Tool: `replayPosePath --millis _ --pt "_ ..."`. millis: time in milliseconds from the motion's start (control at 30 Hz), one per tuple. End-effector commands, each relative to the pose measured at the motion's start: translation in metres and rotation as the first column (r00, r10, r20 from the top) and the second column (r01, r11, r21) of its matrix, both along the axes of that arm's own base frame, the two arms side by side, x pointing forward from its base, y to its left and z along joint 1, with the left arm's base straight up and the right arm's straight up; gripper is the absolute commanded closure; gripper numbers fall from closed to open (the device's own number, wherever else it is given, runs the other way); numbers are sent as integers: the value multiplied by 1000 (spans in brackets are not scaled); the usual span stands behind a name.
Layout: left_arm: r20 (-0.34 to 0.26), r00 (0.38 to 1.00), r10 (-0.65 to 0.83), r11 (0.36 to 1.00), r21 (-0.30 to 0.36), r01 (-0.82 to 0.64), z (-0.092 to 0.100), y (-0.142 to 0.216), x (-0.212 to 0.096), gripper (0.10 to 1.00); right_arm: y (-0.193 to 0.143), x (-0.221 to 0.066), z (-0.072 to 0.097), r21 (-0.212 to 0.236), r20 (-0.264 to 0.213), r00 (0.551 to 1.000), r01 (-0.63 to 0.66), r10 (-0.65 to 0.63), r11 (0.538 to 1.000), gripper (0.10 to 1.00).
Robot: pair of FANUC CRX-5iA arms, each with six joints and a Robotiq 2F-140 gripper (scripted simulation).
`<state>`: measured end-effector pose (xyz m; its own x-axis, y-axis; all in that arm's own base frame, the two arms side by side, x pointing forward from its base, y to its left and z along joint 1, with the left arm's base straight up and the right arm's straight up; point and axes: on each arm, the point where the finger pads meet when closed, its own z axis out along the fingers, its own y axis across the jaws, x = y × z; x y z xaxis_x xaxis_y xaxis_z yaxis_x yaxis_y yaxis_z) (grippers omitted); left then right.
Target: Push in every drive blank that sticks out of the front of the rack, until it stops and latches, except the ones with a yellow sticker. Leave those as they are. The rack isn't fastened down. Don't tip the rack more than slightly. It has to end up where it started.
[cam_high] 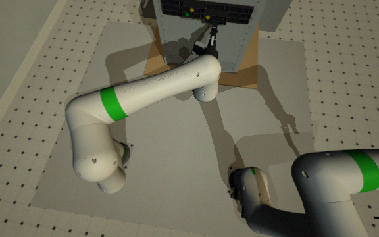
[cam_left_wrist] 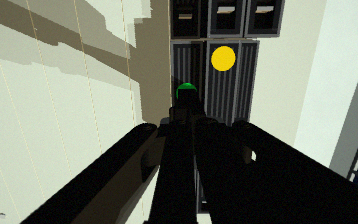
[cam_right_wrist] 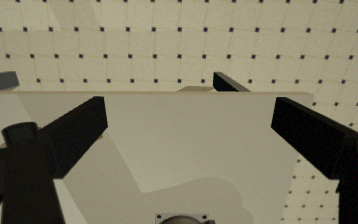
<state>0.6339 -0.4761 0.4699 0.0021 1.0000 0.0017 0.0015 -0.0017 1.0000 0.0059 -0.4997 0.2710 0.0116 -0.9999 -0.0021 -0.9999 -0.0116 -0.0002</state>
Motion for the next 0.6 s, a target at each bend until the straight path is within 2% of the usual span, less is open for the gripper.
replayPosePath --millis 0,567 --pt "2 1000 0 1000 -2 0 2 0 0 999 0 0 1 -2 0 1000 0 0 1000 98" --pt "2 1000 0 1000 -2 0 2 0 10 999 0 0 1 -2 0 1000 0 0 1000 98"
